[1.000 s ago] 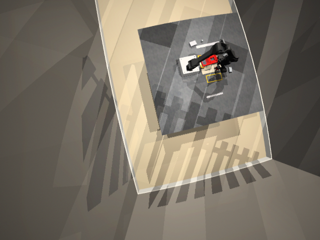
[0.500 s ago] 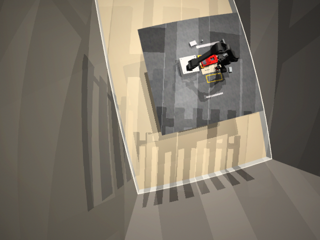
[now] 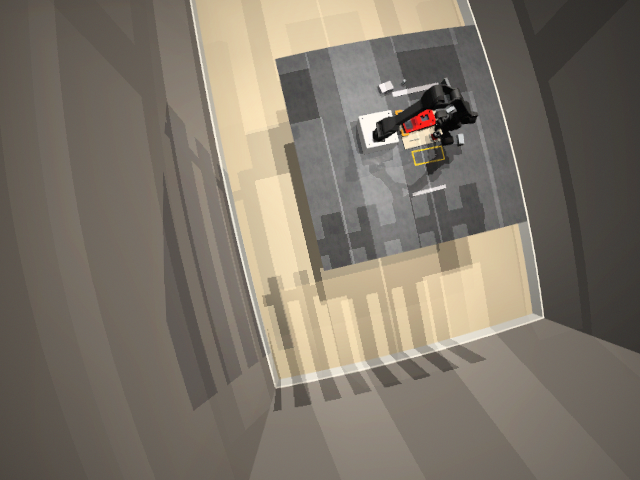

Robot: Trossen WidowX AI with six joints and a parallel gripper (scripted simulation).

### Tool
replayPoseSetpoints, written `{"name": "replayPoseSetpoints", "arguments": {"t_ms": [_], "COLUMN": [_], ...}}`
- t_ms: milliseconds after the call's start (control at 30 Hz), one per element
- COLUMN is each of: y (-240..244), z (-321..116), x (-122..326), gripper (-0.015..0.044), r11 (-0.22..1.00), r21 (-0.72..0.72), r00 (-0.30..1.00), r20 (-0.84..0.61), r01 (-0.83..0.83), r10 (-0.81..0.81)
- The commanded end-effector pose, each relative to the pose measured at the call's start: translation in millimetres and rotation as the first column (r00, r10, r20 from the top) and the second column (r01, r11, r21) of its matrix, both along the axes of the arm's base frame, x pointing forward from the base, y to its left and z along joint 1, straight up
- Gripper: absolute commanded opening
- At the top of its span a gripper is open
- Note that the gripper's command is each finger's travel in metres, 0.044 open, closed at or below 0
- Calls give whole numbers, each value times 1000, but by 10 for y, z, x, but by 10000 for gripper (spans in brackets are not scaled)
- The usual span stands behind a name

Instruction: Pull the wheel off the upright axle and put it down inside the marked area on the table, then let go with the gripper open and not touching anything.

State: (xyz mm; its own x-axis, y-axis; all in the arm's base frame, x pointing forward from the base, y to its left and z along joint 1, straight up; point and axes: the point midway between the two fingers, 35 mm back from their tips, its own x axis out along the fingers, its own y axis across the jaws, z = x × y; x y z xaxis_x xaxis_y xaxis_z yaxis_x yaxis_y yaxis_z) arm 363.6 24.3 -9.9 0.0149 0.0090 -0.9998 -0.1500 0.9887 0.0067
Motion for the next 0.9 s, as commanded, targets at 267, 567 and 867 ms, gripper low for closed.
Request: {"name": "replayPoseSetpoints", "arguments": {"t_ms": [267,567,867], "y": [0,0,-1], "z": [130,160,190], "x": [-3,-4,-5], "gripper": [0,0,0], "r11": [1000,1000,1000], "r21": [1,1,1], "r00": [1000,1000,1000], "r20": [10,12,13], "r01": [-3,-3,-4], "r10": [3,3,4]}}
